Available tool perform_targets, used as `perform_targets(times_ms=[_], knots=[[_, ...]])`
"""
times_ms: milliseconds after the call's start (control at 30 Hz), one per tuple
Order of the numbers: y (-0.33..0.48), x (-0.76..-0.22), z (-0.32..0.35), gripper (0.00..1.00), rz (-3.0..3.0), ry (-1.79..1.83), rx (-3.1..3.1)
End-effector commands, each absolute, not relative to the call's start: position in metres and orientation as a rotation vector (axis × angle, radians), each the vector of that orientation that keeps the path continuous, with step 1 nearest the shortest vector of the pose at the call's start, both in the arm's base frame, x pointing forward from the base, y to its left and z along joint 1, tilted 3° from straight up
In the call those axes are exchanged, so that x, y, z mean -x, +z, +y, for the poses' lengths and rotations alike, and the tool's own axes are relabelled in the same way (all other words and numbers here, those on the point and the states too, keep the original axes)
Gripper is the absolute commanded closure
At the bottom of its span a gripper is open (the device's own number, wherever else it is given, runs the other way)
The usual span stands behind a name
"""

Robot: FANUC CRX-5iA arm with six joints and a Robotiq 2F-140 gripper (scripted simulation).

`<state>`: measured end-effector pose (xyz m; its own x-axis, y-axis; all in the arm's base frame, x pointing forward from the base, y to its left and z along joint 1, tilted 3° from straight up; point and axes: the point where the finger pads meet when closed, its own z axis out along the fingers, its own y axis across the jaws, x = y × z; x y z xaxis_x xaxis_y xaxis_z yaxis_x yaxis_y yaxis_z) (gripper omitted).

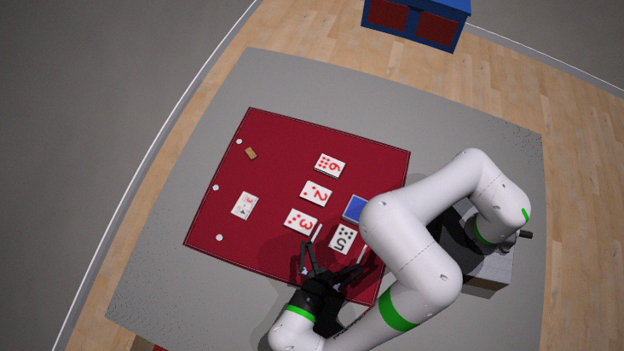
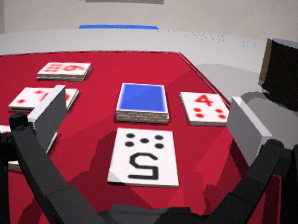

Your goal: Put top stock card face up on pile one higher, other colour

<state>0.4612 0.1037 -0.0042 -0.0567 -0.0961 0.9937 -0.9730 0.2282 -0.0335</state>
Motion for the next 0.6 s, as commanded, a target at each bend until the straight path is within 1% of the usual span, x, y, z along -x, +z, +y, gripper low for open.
perform_targets(times_ms=[0,333,567], knots=[[-0.007,-0.46,0.103,0.0,-1.407,1.021,-1.086],[0.008,-0.459,0.102,0.0,-1.407,1.021,-1.086],[0.037,-0.458,0.101,0.0,-1.407,1.021,-1.086]])
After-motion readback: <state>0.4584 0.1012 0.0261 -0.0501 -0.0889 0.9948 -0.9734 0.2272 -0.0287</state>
